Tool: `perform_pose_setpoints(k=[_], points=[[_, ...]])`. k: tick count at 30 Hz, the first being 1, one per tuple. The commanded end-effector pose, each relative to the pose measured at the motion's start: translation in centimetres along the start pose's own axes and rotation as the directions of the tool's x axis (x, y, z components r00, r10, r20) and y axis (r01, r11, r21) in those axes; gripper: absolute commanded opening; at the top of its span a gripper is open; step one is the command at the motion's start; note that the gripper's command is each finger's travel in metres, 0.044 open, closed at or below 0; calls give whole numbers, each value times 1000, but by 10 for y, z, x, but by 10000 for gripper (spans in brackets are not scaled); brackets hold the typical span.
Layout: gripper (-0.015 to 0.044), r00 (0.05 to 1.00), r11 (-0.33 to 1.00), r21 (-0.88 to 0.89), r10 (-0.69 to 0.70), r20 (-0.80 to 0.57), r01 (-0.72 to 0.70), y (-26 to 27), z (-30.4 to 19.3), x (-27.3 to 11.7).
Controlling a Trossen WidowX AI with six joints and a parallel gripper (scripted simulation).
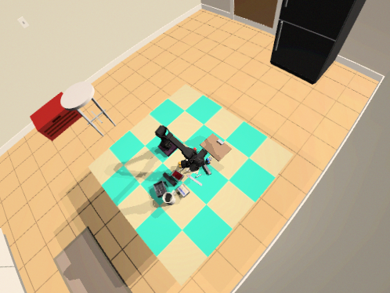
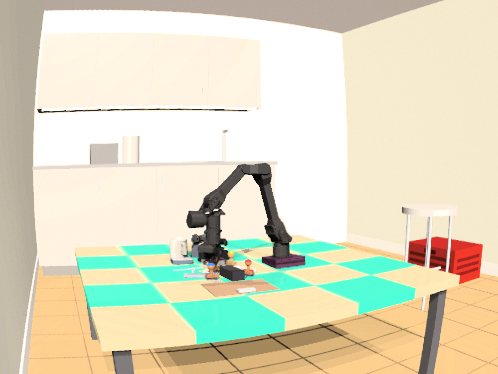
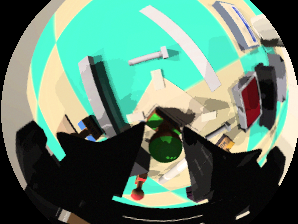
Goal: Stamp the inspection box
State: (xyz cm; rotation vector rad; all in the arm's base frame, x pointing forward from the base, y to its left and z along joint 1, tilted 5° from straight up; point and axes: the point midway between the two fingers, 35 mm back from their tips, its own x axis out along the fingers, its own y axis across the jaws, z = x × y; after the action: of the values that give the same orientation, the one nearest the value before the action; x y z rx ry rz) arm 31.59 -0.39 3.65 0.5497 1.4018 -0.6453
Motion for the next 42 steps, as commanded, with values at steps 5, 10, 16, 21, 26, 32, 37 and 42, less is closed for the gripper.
perform_pose_setpoints(k=[5,10,16,21,26,32,37,42], points=[[0,1000,1000,-3,-2,1,2,0,0,3],[0,1000,1000,-3,-2,1,2,0,0,3],[0,1000,1000,-3,-2,1,2,0,0,3],[0,1000,1000,-3,-2,1,2,0,1,1],[0,1000,1000,-3,-2,1,2,0,1,-2],[0,1000,1000,-3,-2,1,2,0,1,-5],[0,1000,1000,-3,-2,1,2,0,1,-7],[0,1000,1000,-3,-2,1,2,0,1,-9]])
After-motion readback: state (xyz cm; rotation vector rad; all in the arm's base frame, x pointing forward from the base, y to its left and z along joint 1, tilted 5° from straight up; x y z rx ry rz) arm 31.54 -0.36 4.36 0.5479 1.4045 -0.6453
